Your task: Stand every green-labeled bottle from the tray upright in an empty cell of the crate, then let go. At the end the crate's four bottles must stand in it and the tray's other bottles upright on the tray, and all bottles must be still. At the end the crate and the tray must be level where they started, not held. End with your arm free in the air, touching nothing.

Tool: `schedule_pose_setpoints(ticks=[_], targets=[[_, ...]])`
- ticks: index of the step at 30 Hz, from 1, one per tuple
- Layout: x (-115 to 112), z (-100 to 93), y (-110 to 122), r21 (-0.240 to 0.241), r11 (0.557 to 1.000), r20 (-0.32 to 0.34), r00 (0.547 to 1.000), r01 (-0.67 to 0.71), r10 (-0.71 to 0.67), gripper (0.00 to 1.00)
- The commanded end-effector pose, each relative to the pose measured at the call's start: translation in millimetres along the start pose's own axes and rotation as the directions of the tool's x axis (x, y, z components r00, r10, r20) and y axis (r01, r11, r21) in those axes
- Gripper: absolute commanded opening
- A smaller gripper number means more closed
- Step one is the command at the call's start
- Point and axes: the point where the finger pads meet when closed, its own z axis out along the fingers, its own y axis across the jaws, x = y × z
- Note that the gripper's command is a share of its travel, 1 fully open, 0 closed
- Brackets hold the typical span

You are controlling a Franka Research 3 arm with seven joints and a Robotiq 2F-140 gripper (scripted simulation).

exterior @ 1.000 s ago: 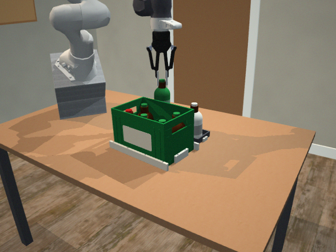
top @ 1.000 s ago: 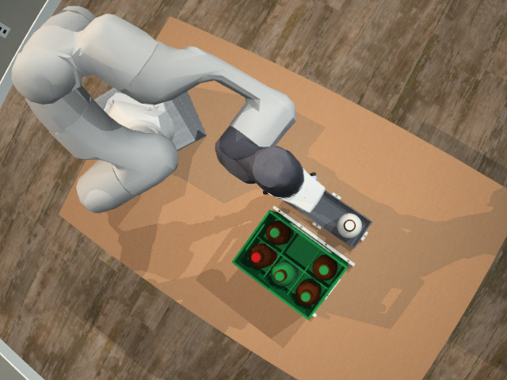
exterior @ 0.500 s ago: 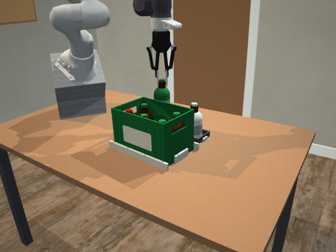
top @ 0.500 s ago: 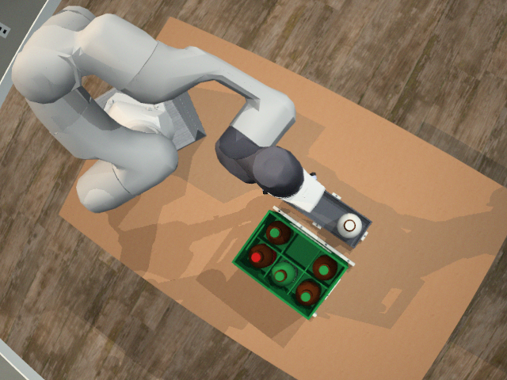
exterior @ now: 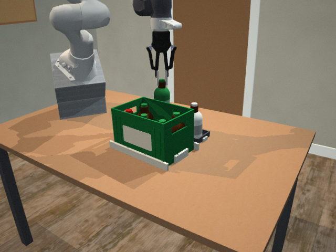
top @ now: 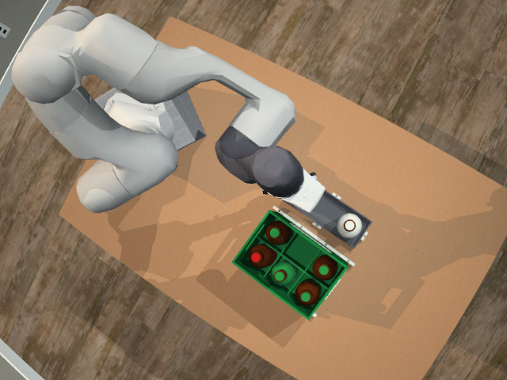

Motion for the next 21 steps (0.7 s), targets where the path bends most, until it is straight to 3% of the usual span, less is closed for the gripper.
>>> schedule_pose_setpoints(ticks=[1,21], targets=[[0.6,-3.3,-4.4,0.01,1.0,-0.003,1.0,-0.003,0.003,0.0],[0.6,-6.3,-4.6,0.01,1.0,-0.003,1.0,-0.003,0.003,0.0]])
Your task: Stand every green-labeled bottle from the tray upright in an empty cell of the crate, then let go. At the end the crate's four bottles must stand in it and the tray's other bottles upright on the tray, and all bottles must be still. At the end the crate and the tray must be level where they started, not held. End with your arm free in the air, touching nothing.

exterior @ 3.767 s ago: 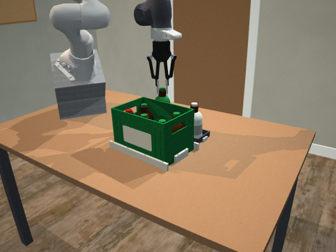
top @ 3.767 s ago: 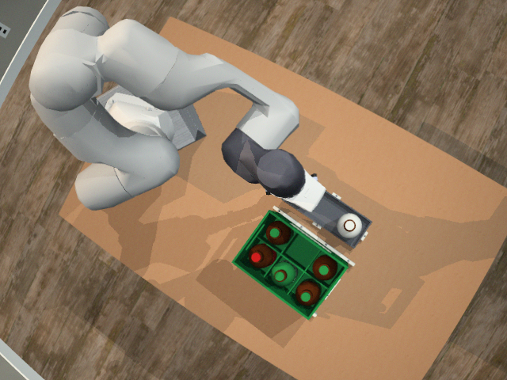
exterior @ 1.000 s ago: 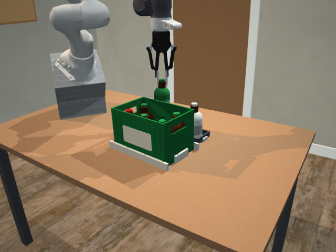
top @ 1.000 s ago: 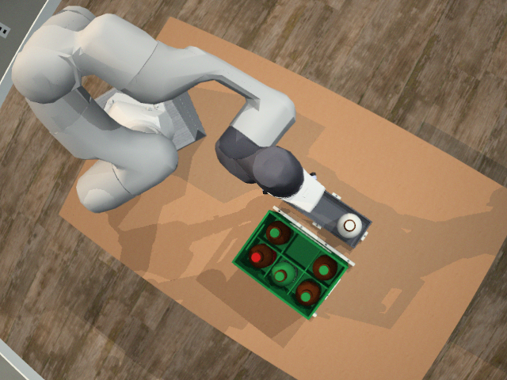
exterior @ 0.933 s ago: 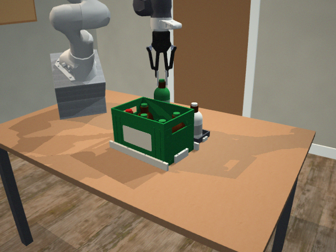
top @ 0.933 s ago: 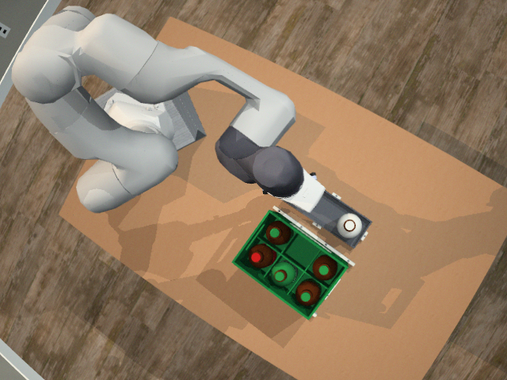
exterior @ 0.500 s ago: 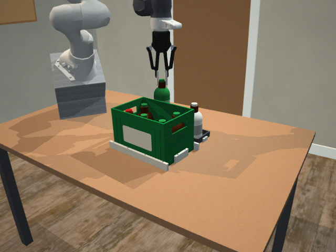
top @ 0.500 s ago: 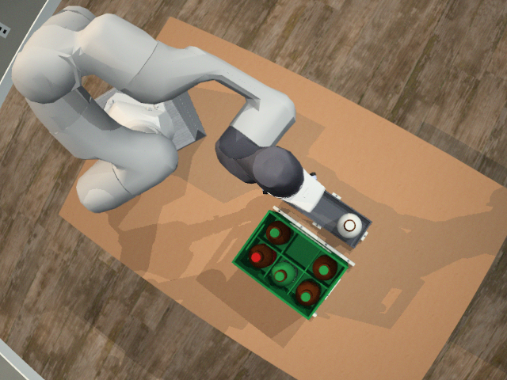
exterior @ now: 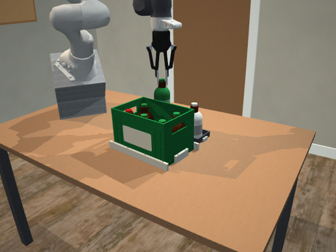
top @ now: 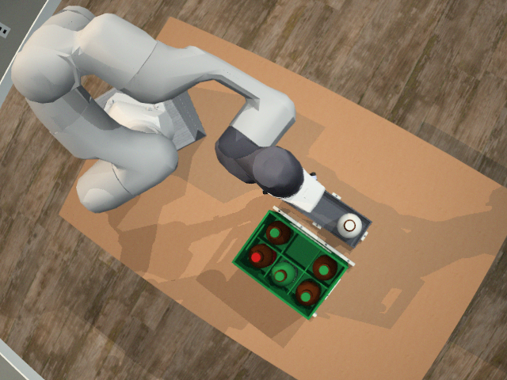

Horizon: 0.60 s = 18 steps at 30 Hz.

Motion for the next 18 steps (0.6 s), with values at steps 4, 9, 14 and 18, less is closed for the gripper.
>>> schedule_pose_setpoints(ticks=[4,9,14,18], targets=[[0.2,-6.5,-4.3,0.008,1.0,-0.003,1.0,-0.001,0.001,0.0],[0.1,-9.8,-4.5,0.008,1.0,-0.003,1.0,-0.001,0.001,0.0],[0.0,-15.1,-4.8,0.008,1.0,-0.003,1.0,-0.001,0.001,0.0],[0.0,-19.8,-5.1,0.008,1.0,-0.003,1.0,-0.001,0.001,0.0]])
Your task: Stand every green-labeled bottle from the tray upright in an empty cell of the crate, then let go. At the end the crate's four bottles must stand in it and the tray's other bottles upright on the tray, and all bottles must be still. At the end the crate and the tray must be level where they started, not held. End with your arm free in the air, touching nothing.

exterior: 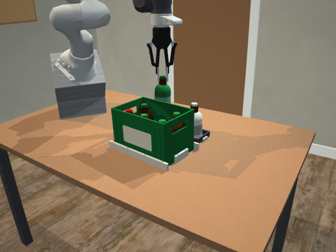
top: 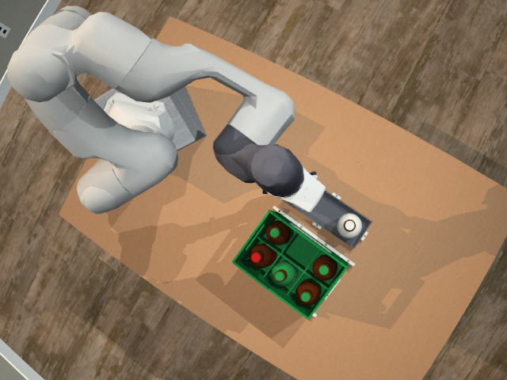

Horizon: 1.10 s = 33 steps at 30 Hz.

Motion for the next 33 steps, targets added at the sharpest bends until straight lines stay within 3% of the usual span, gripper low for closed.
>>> schedule_pose_setpoints(ticks=[1,33], targets=[[-1.0,-7.0,-2.6,0.002,1.0,0.0,1.0,-0.004,0.004,0.0],[-1.2,-29.0,-4.0,0.002,1.0,0.0,1.0,-0.004,0.004,0.0]])
